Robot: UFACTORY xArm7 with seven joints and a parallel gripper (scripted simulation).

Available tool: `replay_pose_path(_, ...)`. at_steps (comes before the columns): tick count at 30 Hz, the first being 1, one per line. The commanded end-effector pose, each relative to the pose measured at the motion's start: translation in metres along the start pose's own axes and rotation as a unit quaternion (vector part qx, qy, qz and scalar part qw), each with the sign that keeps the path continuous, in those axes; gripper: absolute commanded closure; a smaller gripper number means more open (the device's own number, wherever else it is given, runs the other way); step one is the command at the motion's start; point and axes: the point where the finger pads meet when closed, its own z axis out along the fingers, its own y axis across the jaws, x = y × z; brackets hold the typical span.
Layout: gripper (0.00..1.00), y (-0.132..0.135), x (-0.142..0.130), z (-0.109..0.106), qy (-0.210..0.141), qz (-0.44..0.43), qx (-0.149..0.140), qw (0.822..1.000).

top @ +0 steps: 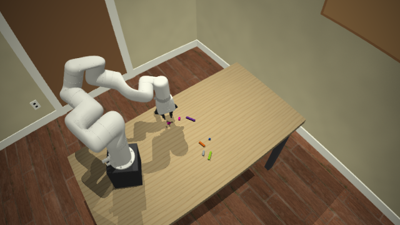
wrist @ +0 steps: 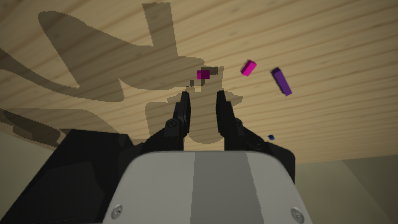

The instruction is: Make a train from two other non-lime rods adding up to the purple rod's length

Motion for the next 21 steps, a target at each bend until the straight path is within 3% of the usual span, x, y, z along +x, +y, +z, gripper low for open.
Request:
replay_pose_path(1, 0.64, 0.0008, 0.0007, -0.0011, 0.001, 0.000, -0.001, 1.000)
replay_pose_path(21, 0.64, 0.0009, 0.0007, 0.0011, 0.001, 0.000, -0.001, 1.000)
